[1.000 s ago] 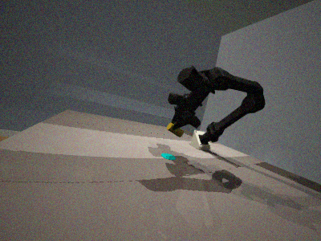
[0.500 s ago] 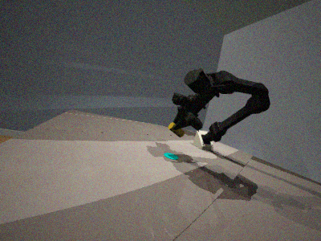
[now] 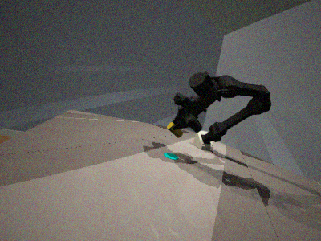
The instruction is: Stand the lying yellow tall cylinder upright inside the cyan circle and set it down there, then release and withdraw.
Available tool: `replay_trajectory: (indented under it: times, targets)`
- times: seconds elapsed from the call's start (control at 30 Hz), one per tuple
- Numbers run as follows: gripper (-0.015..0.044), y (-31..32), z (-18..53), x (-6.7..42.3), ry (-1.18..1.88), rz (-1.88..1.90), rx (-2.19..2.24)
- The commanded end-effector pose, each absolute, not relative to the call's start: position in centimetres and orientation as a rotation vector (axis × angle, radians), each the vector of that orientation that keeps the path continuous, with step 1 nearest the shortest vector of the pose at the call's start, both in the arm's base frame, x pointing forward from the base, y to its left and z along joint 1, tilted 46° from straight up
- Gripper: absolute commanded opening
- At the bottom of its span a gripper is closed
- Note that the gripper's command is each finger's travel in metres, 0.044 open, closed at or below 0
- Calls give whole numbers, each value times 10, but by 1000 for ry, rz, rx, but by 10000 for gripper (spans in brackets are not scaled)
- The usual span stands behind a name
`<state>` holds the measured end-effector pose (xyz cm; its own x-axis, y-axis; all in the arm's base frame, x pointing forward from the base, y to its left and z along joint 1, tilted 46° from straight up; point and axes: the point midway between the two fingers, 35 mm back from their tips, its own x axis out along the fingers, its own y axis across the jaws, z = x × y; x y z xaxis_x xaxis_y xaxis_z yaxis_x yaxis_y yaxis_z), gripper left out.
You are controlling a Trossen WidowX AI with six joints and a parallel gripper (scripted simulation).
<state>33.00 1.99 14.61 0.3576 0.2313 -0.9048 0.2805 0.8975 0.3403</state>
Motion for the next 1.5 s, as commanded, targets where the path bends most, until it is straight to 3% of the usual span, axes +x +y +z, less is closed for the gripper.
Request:
replay_trajectory:
  times: [0.0,1.47]
  targets:
    - [105,19,146,330,1195,-54,482]
    - [105,22,150,332,930,-184,483]
